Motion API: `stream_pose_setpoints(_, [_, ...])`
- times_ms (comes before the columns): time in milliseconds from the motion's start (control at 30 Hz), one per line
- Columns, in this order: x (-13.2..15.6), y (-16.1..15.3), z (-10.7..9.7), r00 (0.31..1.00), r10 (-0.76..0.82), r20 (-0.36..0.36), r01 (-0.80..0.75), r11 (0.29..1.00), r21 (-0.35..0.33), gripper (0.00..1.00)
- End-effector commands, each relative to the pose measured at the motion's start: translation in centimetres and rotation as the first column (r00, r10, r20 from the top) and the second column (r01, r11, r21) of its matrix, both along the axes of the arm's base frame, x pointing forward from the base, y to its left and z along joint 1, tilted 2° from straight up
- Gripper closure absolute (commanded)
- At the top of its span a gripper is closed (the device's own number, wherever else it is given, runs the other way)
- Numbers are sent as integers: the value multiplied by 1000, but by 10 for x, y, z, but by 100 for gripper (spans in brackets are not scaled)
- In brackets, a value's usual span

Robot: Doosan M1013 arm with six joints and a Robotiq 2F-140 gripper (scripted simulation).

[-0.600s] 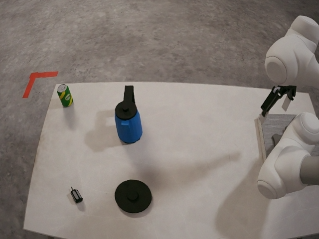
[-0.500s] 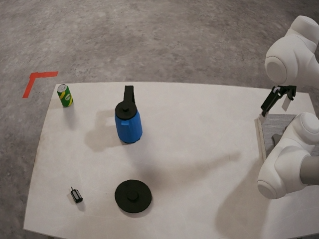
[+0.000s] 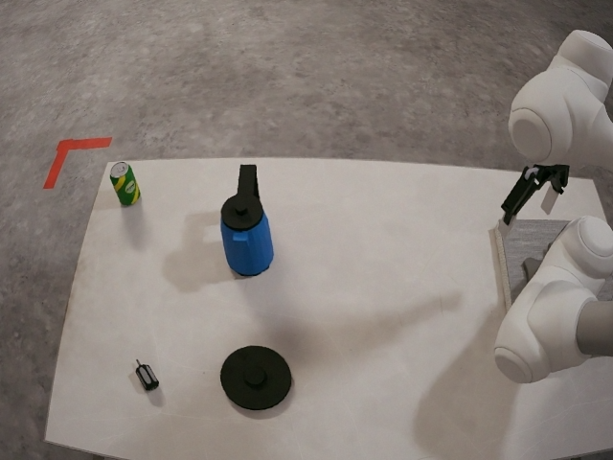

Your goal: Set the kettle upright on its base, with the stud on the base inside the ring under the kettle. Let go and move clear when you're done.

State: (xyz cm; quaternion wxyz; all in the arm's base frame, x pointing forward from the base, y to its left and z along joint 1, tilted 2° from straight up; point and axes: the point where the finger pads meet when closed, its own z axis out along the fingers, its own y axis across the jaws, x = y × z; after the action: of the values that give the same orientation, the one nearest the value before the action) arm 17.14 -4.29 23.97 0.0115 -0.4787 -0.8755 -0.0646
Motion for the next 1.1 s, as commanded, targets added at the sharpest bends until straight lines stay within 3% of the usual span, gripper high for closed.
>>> stream_pose_setpoints(0, [0,0,0,1000,0,1,0,1000,0,48])
stream_pose_setpoints(533, [10,-8,9,998,60,7,-60,998,-10,48])
stream_pose_setpoints(1067, [49,-32,35,955,294,25,-293,955,-35,48])
